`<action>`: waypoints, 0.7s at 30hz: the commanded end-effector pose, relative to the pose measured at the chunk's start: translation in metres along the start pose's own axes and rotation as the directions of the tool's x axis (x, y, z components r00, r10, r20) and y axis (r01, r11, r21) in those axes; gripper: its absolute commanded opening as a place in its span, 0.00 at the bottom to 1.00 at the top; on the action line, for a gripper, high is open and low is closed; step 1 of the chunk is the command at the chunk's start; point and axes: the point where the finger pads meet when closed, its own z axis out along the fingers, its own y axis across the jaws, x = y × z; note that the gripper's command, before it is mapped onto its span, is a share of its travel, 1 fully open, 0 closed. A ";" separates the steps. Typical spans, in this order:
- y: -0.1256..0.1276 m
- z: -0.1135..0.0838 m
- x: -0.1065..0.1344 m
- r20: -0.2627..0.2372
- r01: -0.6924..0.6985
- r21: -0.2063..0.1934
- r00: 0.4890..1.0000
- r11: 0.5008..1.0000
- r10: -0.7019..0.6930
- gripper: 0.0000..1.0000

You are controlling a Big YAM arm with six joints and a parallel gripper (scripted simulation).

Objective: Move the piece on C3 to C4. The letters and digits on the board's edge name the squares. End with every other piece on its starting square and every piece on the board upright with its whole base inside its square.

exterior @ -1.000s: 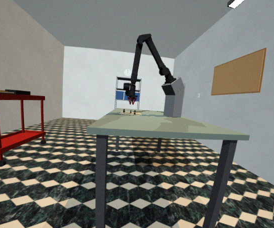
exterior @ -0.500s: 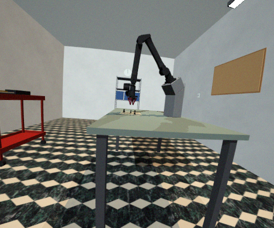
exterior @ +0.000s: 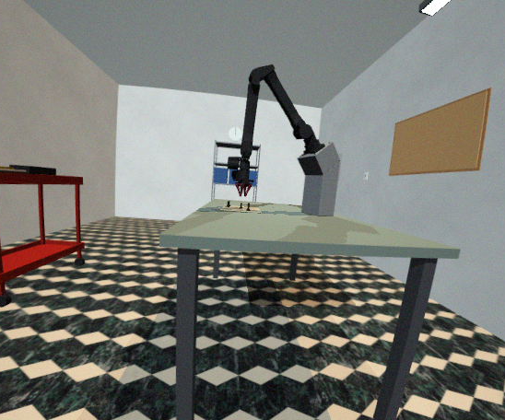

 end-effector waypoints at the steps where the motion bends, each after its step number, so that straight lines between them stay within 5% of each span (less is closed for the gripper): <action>1: 0.014 0.000 -0.006 0.021 0.001 -0.034 1.000 0.999 -0.001 0.33; 13: 0.012 0.022 -0.001 0.011 0.005 -0.026 1.000 1.000 -0.004 0.33; 17: 0.022 0.012 -0.012 0.035 0.004 -0.055 0.999 0.998 -0.002 0.33; 21: 0.010 0.028 -0.004 0.015 -0.001 -0.024 1.000 1.000 0.001 0.33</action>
